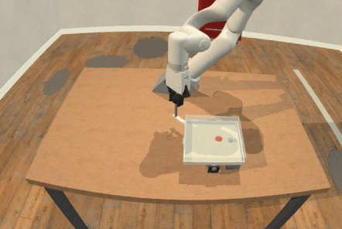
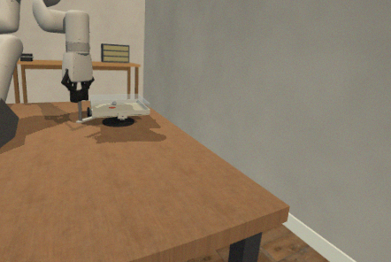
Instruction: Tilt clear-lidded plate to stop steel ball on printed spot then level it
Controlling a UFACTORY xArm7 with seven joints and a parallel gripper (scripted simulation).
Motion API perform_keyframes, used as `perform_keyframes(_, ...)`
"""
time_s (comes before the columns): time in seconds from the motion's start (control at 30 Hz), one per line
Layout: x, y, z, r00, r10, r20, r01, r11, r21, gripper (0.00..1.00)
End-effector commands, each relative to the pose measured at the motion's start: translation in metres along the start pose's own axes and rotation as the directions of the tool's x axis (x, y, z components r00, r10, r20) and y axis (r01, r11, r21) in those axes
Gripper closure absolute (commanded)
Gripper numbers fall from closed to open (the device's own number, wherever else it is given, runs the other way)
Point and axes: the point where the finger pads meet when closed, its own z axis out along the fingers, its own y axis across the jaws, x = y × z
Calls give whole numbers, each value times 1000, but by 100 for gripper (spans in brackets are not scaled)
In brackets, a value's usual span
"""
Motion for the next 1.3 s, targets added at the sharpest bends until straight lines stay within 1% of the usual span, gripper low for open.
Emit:
perform_keyframes(0.0,0,0,0,1000,-1,-1,1,1000,0,100)
perform_keyframes(0.33,1,-1,-3,1000,-1,-1,1,1000,0,100)
perform_keyframes(0.9,0,0,0,1000,-1,-1,1,1000,0,100)
perform_keyframes(1.27,1,-1,-2,1000,-1,-1,1,1000,0,100)
